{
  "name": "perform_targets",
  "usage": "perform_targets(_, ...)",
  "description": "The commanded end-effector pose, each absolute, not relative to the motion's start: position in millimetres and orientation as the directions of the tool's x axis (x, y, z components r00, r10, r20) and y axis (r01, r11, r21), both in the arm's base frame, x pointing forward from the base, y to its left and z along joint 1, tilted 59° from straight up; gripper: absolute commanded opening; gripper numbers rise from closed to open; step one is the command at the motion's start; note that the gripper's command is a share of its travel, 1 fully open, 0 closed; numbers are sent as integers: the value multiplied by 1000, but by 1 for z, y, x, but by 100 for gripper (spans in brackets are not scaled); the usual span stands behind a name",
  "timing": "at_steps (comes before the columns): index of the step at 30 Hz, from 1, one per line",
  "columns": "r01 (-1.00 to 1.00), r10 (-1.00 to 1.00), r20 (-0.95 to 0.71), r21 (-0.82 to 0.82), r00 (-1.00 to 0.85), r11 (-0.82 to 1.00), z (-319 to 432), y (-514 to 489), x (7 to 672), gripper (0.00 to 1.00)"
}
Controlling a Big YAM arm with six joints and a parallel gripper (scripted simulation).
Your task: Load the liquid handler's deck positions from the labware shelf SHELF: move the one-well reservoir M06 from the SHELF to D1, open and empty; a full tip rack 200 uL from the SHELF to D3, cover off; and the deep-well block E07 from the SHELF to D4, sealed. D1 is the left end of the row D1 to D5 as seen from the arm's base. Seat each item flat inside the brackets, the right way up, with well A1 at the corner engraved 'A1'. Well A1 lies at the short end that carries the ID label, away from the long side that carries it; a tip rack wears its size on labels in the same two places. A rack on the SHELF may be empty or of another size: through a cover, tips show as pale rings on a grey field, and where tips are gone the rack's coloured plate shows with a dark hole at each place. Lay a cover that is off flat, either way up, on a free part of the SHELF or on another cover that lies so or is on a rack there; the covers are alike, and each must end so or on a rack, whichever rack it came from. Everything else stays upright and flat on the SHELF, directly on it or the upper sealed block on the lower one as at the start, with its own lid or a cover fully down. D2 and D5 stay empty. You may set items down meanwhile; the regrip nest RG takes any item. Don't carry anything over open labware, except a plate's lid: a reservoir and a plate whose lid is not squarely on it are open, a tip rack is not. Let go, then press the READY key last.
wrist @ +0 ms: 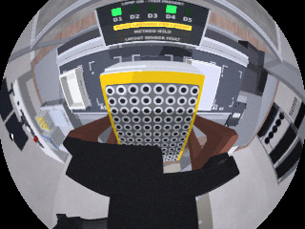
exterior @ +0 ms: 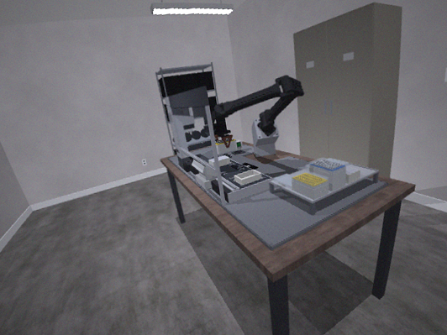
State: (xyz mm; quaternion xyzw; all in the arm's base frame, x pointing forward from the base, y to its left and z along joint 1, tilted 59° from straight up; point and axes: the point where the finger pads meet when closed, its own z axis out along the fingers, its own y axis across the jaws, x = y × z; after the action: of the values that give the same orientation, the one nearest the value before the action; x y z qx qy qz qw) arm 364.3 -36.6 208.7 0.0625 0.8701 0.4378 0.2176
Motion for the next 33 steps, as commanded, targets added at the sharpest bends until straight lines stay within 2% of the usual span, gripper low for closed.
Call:
perform_targets(1,-93,301,-342,783,-890,616,214,-31,367,0)
perform_targets(33,-84,303,-331,787,-894,611,187,1,392,0)
